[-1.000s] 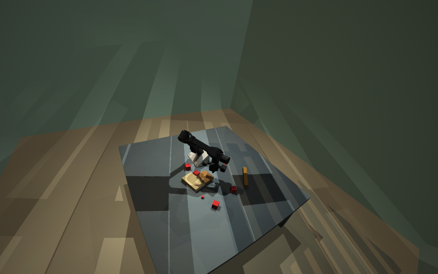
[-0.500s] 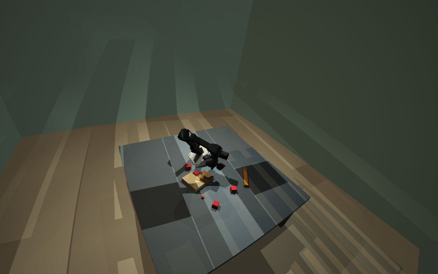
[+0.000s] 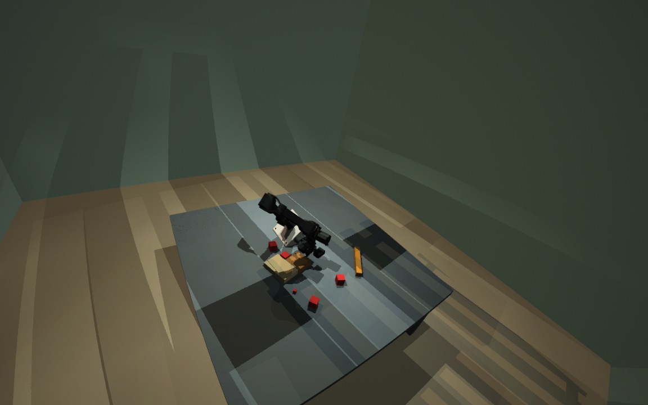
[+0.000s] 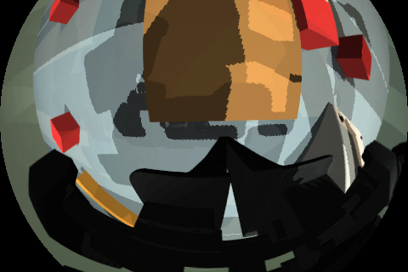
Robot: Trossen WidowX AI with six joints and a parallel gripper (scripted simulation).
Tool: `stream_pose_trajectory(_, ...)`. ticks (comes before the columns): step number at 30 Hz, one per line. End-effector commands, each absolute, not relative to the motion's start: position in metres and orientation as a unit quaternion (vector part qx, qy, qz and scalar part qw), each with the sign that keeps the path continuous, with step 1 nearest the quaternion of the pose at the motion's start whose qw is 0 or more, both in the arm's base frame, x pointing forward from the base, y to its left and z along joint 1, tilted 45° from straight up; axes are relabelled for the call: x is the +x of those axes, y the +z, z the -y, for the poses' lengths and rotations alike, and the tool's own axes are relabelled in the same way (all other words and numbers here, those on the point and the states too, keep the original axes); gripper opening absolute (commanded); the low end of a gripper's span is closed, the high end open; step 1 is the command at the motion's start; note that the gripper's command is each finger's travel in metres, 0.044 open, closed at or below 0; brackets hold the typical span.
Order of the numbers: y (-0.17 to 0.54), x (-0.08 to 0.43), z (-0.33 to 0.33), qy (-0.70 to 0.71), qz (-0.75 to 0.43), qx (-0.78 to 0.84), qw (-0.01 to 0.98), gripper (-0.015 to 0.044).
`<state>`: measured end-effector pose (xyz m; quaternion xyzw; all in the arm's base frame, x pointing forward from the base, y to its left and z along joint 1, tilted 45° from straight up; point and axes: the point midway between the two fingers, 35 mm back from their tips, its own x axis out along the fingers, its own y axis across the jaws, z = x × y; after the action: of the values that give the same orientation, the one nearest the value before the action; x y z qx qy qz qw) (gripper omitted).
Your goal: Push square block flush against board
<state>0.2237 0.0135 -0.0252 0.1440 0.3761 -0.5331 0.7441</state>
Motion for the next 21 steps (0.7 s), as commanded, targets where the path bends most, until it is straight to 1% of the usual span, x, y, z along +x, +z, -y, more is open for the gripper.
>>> stream_pose_trajectory(1, -0.024, 0.226, -0.009, -0.532, -0.376, 0.141, 0.746, 0.0000)
stream_pose_trajectory(21, -0.014, 0.234, -0.001, -0.531, -0.377, 0.142, 0.746, 0.0000)
